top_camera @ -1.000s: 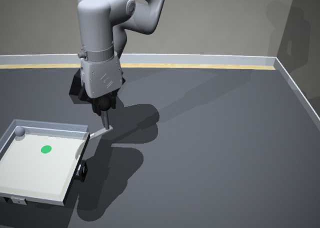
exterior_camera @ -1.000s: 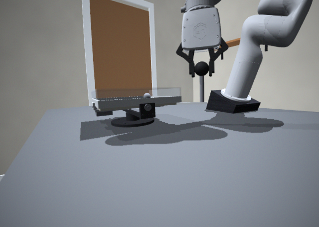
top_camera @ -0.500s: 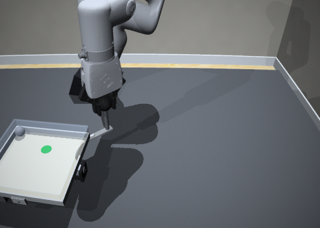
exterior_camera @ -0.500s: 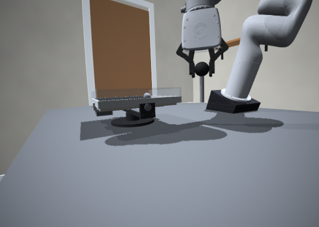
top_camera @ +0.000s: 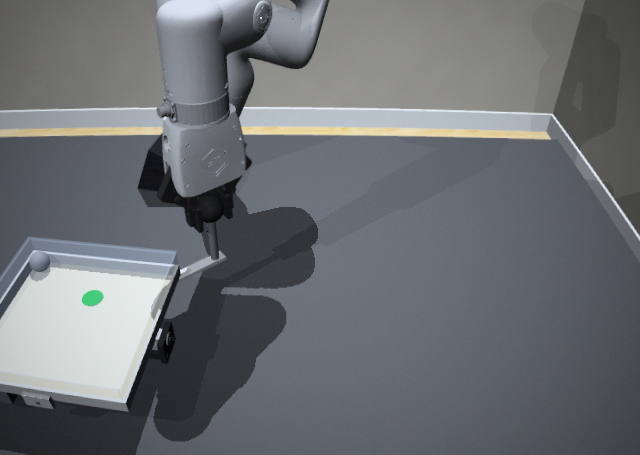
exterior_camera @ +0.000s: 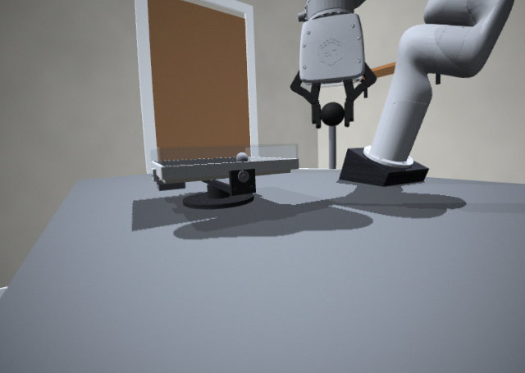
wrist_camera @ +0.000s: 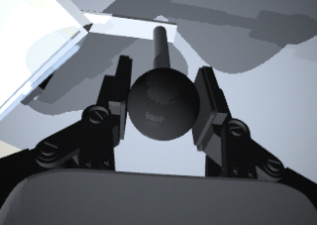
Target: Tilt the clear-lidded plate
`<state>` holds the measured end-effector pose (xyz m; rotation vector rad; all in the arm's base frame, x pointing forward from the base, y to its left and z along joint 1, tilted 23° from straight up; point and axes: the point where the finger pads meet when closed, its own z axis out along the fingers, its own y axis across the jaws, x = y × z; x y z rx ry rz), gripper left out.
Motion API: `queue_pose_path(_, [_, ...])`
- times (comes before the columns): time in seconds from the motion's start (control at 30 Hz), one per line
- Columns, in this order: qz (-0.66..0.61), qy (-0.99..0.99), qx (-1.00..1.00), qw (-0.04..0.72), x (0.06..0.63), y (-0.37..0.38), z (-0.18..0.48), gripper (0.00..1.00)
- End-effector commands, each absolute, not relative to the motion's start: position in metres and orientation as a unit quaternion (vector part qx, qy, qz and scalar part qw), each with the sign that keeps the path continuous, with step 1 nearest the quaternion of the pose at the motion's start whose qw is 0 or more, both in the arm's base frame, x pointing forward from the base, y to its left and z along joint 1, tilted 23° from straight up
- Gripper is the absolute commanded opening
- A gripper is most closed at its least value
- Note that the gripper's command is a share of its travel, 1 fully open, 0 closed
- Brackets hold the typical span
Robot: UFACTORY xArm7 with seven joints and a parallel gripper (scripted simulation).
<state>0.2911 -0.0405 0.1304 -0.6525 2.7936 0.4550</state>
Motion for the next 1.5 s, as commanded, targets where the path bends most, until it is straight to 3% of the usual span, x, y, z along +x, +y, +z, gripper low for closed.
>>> queue_pose_path(0.0, [0.155,0.955,-0.223,0.120,0.2921,-0.0412,0.1314,0.00])
queue_pose_path(1.47, [0.155,0.955,-0.223,0.120,0.2933,-0.0414,0.1326,0.00])
